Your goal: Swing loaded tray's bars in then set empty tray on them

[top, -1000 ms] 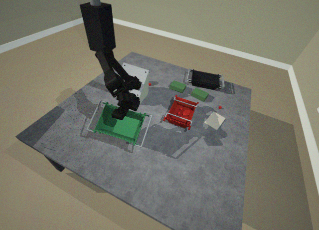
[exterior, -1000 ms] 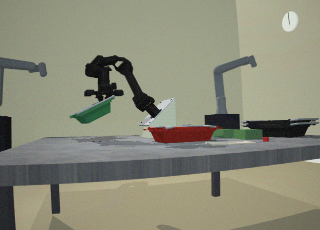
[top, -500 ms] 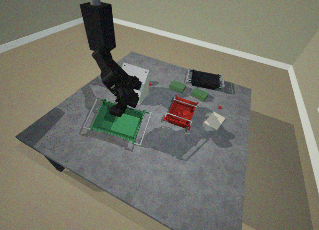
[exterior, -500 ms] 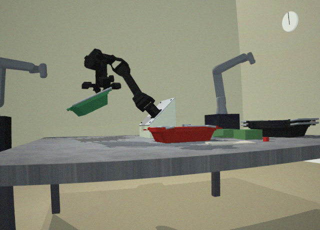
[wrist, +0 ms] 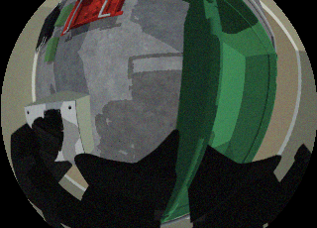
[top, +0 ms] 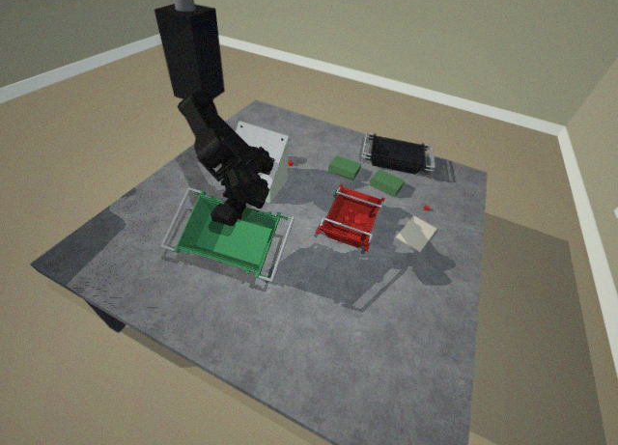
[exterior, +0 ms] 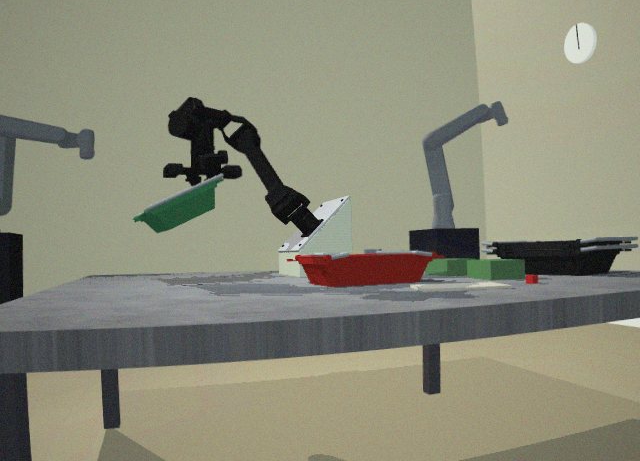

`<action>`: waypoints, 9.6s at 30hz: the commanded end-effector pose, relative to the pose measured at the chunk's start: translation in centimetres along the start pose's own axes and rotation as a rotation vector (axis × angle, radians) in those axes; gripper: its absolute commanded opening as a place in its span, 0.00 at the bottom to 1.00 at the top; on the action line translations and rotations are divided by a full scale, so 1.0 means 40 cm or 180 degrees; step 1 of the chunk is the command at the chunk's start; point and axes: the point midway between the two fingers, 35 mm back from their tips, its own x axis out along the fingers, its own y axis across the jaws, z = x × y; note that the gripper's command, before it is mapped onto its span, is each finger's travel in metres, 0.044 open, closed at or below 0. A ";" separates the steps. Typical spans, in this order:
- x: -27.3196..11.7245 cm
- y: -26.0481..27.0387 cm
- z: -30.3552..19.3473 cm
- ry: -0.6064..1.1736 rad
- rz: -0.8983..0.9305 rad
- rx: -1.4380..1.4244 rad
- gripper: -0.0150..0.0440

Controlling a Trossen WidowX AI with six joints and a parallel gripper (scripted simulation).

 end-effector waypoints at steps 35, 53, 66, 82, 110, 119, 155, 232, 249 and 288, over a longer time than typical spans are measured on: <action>0.040 0.077 0.296 -0.0140 0.0279 -0.1503 0.25; 0.040 0.196 0.451 -0.0170 0.0332 -0.2405 0.25; 0.031 0.311 0.544 -0.0165 0.0311 -0.3060 0.25; 0.015 0.479 0.625 -0.0125 0.0213 -0.3861 0.25; -0.001 0.681 0.666 -0.0035 0.0013 -0.4719 0.25; -0.001 0.681 0.666 -0.0035 0.0013 -0.4719 0.25; 0.023 0.683 0.670 -0.0038 0.0014 -0.4719 0.25; 0.201 0.688 0.620 -0.0027 0.0006 -0.4719 0.25; 0.201 0.688 0.620 -0.0027 0.0006 -0.4719 0.25; 0.205 0.690 0.621 -0.0048 -0.0023 -0.4714 0.25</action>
